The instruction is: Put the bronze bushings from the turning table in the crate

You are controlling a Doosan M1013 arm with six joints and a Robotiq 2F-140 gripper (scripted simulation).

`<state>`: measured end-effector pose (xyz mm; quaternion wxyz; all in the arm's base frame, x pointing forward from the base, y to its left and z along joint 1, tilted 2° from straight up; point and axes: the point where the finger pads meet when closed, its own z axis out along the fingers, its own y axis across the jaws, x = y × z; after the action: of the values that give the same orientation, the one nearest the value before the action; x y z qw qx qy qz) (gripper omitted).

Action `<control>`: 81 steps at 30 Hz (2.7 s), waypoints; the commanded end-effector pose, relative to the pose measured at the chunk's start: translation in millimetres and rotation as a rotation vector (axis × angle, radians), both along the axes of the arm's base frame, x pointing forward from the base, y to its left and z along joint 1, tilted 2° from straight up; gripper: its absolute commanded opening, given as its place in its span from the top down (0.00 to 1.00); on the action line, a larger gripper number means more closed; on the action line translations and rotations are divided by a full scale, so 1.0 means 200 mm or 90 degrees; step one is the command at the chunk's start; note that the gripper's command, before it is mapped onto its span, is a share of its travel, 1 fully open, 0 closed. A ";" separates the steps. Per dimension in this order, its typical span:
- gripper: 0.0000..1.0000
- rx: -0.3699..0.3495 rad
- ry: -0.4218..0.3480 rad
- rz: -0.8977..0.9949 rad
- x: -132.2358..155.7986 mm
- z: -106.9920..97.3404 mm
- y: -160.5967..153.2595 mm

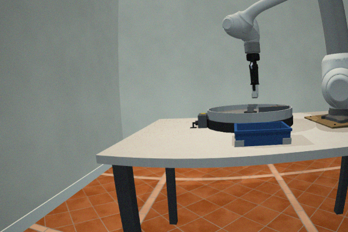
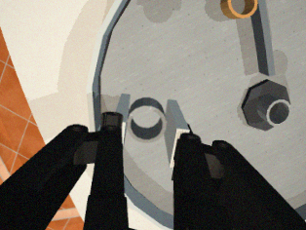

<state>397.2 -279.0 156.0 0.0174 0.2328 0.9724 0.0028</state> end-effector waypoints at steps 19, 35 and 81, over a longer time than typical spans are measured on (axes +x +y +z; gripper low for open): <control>1.00 0.000 0.000 0.000 0.11 0.00 0.26; 1.00 0.000 0.000 0.000 0.29 0.01 0.68; 1.00 0.000 0.000 0.000 0.29 -0.11 0.68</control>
<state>455.8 -142.8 134.8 0.0174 0.2328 0.9724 0.0028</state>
